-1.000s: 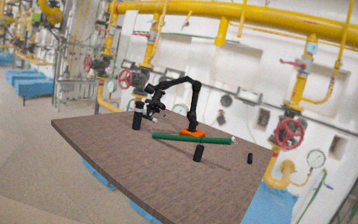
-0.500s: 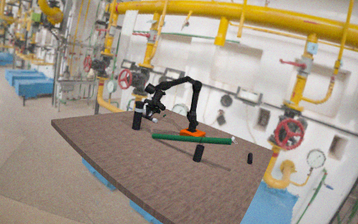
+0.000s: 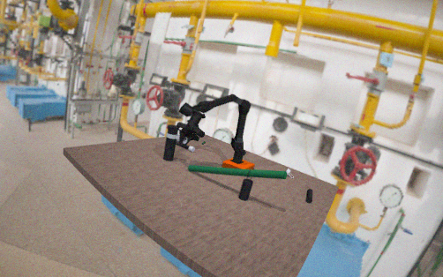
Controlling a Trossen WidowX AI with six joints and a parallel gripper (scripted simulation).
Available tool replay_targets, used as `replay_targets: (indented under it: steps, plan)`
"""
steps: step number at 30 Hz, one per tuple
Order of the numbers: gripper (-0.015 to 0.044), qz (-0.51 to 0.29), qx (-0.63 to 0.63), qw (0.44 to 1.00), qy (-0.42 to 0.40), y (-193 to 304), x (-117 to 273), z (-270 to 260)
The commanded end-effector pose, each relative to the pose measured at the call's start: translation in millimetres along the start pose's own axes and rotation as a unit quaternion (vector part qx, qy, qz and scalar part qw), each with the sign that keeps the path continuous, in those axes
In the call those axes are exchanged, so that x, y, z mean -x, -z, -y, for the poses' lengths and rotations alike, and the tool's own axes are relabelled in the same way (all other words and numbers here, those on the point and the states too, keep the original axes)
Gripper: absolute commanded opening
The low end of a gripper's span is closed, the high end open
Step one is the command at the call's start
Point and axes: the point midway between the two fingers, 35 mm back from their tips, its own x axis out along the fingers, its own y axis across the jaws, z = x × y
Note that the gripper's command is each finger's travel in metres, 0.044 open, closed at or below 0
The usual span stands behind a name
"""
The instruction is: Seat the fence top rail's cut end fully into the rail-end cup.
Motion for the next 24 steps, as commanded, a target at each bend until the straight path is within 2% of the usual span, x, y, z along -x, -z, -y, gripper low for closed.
replay_targets:
  steps: [1, 24]
  plan:
    - [0.0, -0.008, -0.009, 1.0, 0.001, 0.8, -1.1, 2.5]
    - [0.0, -0.022, -0.034, 0.999, 0.001, 1.0, -3.7, 7.1]
